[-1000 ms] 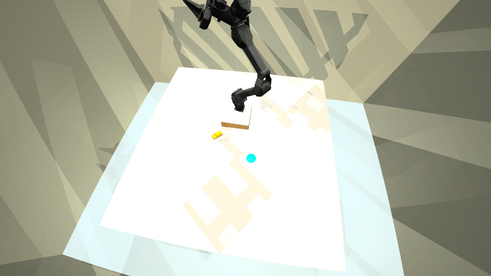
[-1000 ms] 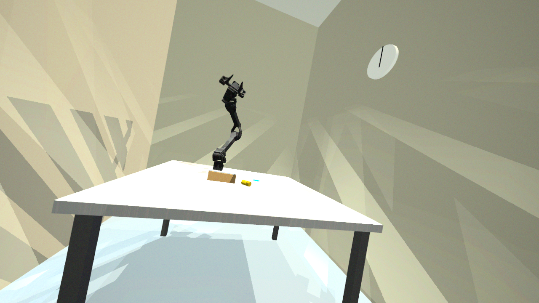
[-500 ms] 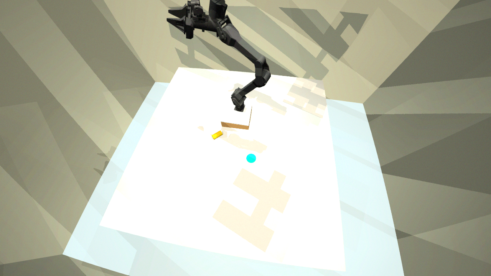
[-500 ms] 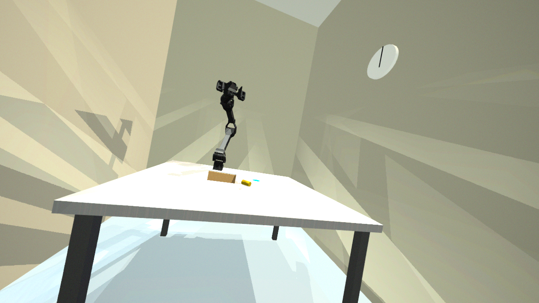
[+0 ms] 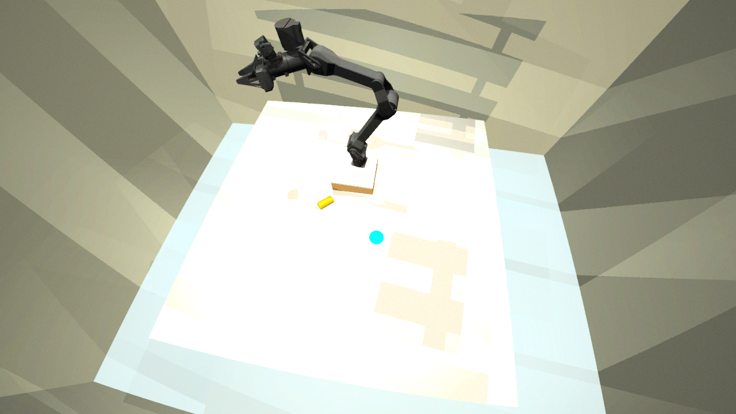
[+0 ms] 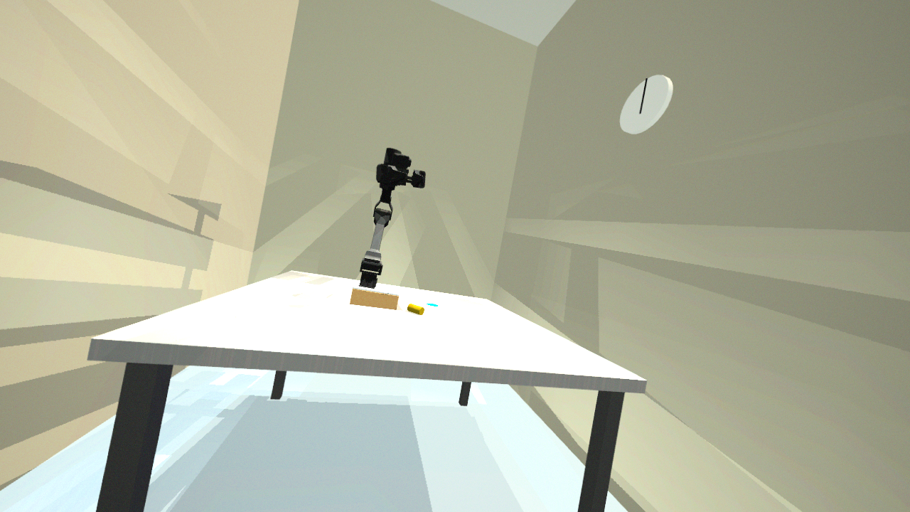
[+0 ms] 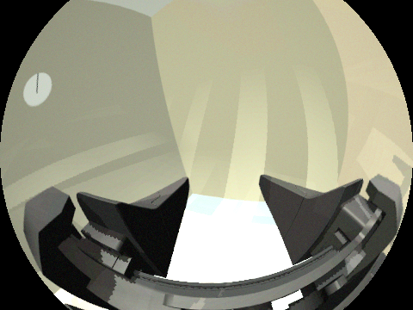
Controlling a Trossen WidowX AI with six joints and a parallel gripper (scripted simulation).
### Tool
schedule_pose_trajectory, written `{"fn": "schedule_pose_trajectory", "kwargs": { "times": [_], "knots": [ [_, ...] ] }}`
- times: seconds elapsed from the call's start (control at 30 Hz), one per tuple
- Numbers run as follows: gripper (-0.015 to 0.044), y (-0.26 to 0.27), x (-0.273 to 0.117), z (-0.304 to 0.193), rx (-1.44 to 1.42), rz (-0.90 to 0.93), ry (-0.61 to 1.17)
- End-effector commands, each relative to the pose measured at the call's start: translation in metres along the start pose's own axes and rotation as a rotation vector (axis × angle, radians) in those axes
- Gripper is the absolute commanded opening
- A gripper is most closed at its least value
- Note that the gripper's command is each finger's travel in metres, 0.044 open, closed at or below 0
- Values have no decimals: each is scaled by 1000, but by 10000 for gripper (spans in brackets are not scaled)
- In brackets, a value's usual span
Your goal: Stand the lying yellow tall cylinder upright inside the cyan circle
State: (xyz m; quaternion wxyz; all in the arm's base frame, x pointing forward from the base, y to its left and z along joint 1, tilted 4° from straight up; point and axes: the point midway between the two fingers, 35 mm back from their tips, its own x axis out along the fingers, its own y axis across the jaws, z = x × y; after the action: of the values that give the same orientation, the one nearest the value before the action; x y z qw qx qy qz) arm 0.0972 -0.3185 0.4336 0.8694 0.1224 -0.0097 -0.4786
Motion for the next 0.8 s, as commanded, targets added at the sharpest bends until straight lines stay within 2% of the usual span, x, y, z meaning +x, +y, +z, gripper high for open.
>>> {"fn": "schedule_pose_trajectory", "kwargs": {
  "times": [0.0, 0.4, 0.77],
  "knots": [
    [309, 12, 22, -38, 55, 28, 135],
    [309, 57, 52, -145, 107, 88, 511],
    [309, 102, 41, -242, 48, 117, 868]
  ]
}}
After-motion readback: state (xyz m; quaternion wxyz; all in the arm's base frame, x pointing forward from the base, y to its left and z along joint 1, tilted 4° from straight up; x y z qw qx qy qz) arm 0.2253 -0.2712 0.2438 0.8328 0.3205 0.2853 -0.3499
